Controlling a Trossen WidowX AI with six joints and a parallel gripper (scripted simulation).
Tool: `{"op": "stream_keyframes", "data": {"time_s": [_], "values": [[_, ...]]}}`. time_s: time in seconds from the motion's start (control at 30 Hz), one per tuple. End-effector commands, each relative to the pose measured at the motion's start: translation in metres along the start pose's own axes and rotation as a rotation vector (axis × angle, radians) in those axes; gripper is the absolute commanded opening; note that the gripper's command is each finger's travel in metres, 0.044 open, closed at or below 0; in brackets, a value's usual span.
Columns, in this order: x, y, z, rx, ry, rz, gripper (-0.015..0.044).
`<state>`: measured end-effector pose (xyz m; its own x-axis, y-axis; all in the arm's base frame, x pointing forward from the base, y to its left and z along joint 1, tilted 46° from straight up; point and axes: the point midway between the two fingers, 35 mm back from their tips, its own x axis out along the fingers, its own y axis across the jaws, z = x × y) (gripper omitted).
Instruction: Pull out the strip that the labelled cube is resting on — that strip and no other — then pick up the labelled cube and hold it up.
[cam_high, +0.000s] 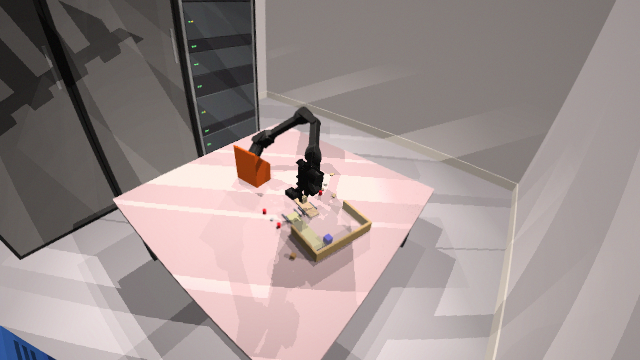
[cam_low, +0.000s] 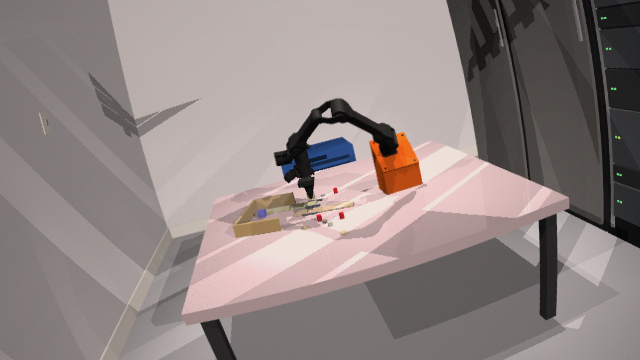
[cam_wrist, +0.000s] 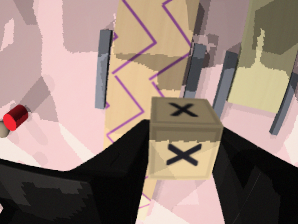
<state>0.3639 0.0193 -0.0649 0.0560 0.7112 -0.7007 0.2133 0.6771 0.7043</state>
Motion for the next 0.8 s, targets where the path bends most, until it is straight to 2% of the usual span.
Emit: {"op": "stream_keyframes", "data": {"time_s": [0.0,0.5,0.77], "values": [[-0.001,-0.003,-0.012,-0.005,0.001,-0.005,0.0],[-0.001,-0.009,-0.057,-0.002,0.003,-0.005,0.0],[-0.036,-0.009,-0.057,-0.003,0.002,-0.007,0.0]]}}
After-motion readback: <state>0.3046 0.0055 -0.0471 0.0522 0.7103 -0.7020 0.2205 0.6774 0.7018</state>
